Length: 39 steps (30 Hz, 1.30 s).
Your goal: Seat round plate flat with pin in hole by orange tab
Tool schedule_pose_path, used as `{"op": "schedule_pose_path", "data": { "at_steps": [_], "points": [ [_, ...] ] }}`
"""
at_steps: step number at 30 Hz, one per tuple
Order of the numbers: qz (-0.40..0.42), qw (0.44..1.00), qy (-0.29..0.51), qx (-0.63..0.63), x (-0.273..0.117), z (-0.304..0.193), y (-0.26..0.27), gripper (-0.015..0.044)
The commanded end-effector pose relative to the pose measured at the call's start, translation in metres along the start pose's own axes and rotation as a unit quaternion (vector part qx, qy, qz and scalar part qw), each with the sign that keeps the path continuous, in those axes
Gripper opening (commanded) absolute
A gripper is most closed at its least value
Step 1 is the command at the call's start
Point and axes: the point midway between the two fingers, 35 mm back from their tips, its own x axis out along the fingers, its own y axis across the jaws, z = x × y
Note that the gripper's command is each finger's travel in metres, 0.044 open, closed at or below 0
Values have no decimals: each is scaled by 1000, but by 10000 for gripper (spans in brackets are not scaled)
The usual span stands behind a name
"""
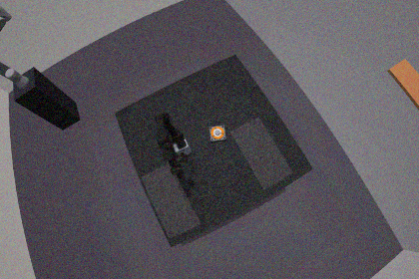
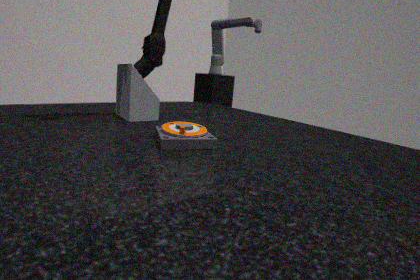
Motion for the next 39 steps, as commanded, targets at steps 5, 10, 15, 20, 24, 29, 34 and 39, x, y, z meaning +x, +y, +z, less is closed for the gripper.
{"op": "schedule_pose_path", "data": {
  "at_steps": [5, 10, 15, 20, 24, 29, 34, 39],
  "points": [
    [24, 995, -87, -38, 2, 130, 22, 0],
    [64, 987, -142, -49, 0, 218, 59, 0],
    [130, 976, -173, -38, -3, 304, 124, 0],
    [192, 962, -189, -37, -10, 357, 184, 0],
    [277, 941, -190, -38, -21, 405, 268, 0],
    [350, 921, -168, -39, -30, 427, 342, 0],
    [435, 893, -112, -37, -40, 432, 435, 0],
    [476, 876, -67, -35, -51, 426, 489, 0]
  ]
}}
